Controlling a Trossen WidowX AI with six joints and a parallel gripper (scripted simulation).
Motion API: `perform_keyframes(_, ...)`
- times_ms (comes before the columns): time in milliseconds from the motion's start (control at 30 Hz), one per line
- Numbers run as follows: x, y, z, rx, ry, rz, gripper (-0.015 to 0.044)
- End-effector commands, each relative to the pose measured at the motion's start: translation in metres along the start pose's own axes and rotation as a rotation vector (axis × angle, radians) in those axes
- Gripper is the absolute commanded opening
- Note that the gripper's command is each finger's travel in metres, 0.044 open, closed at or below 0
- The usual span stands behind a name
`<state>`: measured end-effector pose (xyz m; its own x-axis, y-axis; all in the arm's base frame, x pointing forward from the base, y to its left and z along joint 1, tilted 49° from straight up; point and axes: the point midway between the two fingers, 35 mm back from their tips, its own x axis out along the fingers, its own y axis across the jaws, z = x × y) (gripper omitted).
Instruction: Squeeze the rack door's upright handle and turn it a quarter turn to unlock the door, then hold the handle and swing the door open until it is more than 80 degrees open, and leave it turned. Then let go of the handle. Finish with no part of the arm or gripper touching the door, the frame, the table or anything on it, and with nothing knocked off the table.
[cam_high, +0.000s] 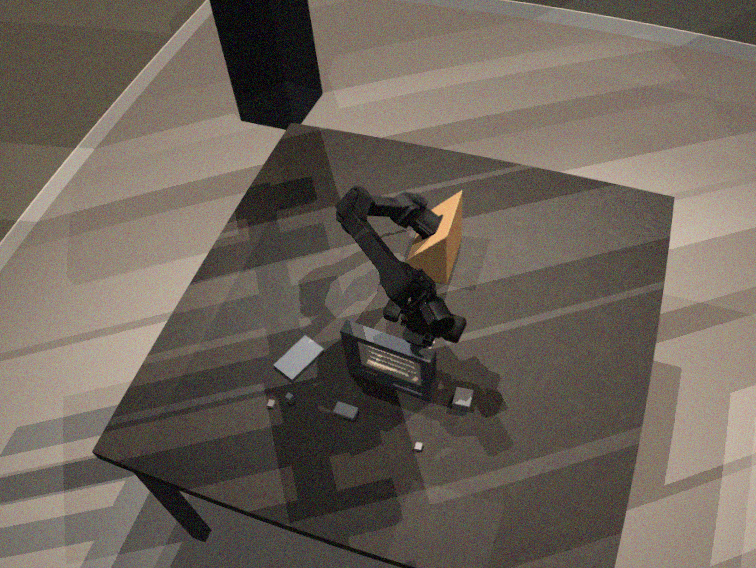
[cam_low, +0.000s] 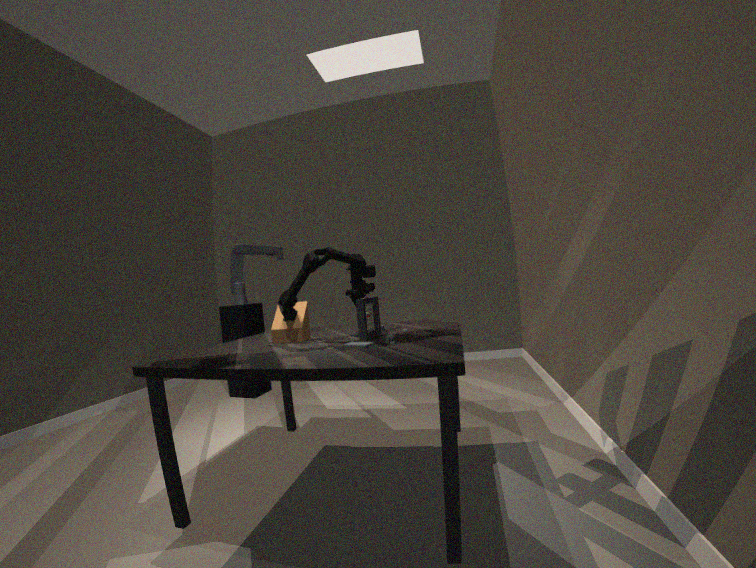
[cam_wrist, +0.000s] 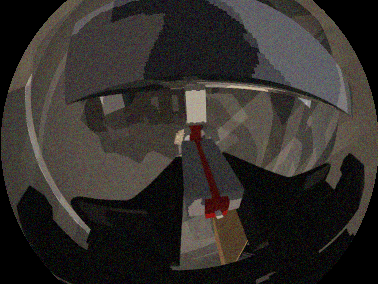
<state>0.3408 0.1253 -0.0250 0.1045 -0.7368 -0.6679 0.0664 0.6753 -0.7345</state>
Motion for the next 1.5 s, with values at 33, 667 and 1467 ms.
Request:
perform_keyframes(33, 0.0000, -0.0004, 0.0002, -0.001, -0.002, 0.002, 0.0079)
perform_keyframes(667, 0.0000, -0.0004, 0.0002, -0.222, -0.002, 0.001, 0.0011)
perform_keyframes(1467, 0.0000, -0.0003, 0.0002, -1.405, -0.003, 0.000, 0.0011)
